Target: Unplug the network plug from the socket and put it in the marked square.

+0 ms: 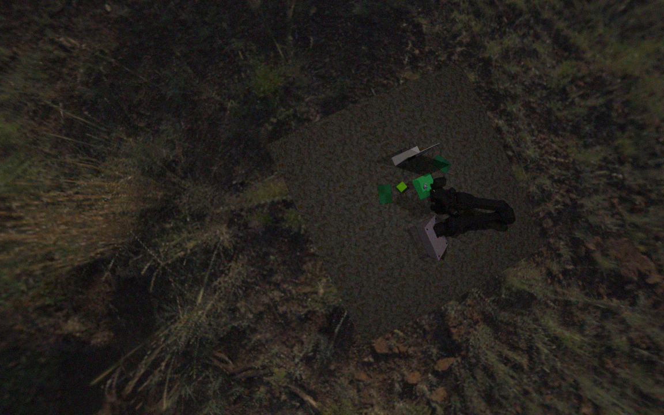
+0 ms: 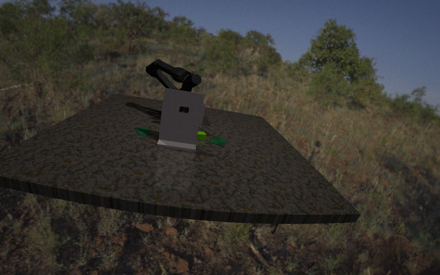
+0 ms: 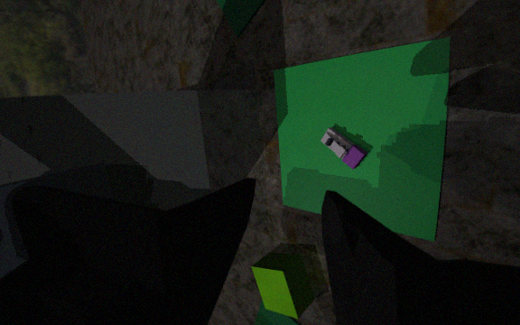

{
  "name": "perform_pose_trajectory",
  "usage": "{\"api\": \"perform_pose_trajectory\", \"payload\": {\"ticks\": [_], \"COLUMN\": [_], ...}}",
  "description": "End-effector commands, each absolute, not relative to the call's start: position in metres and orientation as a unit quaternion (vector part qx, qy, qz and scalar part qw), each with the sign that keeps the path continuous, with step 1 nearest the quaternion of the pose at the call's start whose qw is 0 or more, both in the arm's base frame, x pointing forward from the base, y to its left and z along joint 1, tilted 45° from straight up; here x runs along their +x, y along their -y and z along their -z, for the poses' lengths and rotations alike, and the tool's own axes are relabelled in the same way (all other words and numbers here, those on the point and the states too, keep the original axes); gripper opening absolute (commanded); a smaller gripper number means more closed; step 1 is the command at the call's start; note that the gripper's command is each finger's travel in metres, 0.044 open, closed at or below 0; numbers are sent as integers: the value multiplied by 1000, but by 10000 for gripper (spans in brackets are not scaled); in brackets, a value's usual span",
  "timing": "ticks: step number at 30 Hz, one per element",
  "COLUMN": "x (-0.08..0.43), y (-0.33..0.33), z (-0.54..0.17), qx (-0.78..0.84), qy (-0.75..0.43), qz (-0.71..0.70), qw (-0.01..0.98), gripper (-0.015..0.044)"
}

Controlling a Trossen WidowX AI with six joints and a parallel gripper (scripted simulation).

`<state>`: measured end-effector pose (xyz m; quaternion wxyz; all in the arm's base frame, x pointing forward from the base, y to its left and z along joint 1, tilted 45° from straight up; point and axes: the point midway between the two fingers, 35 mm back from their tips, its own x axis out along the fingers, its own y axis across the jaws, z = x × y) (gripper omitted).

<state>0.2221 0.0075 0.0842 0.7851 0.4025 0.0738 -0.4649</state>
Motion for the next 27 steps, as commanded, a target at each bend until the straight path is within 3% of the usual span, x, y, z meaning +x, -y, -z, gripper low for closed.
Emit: {"api": "perform_pose_trajectory", "payload": {"ticks": [1, 27], "x": [222, 218], "y": [-10, -29], "z": [-86, -109], "qx": [399, 397], "qy": [-73, -68], "qz": [467, 466], "qw": [786, 788], "gripper": [156, 156]}}
